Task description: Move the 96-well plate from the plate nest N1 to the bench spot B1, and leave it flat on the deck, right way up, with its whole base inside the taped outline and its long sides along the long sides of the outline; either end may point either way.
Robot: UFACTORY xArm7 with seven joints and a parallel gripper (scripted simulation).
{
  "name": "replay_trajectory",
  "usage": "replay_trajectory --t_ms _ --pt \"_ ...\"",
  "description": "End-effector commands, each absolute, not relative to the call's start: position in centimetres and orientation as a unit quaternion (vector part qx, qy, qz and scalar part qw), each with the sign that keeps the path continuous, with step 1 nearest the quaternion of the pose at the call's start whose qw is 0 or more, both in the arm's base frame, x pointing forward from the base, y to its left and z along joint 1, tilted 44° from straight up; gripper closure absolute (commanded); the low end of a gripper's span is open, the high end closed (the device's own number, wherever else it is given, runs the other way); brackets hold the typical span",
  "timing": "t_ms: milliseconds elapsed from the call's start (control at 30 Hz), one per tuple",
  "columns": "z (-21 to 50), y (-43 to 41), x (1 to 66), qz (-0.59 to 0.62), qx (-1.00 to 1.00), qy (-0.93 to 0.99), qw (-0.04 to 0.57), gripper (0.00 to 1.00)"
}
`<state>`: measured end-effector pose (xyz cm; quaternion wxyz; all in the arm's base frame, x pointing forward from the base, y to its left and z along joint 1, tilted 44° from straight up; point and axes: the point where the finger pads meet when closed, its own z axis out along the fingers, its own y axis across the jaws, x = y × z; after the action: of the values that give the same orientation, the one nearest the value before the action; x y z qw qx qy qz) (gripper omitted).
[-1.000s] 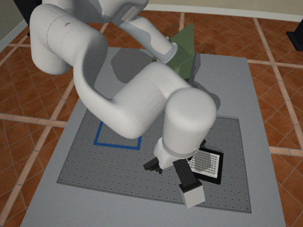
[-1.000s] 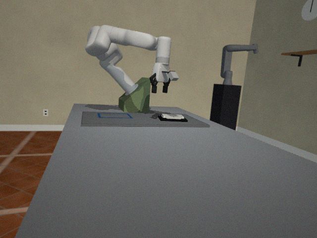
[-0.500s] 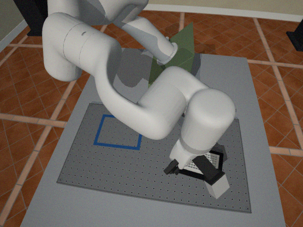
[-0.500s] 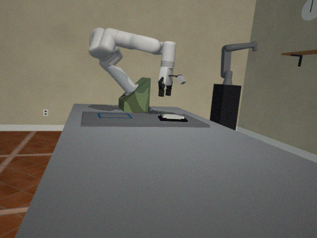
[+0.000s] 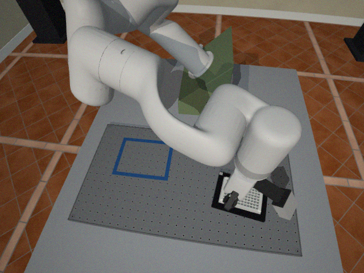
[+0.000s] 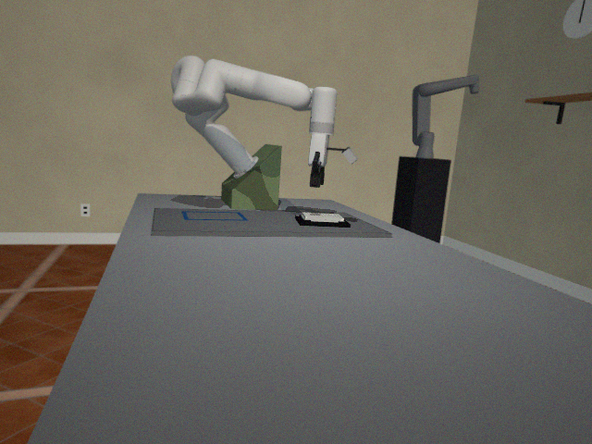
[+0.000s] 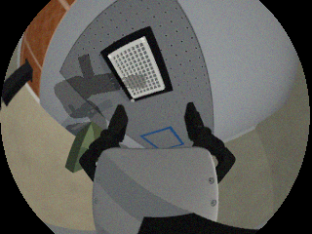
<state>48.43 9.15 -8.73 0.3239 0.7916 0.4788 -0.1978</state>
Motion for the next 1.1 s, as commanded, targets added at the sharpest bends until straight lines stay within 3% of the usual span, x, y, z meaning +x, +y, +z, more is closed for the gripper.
replay_trajectory --t_ms 0,1067 --pt "-10.4 9.9 47.6 -0.214 0.759 0.531 0.31 0.0" --pt "-13.3 10.0 46.1 -0.237 0.711 0.594 0.292 0.0"
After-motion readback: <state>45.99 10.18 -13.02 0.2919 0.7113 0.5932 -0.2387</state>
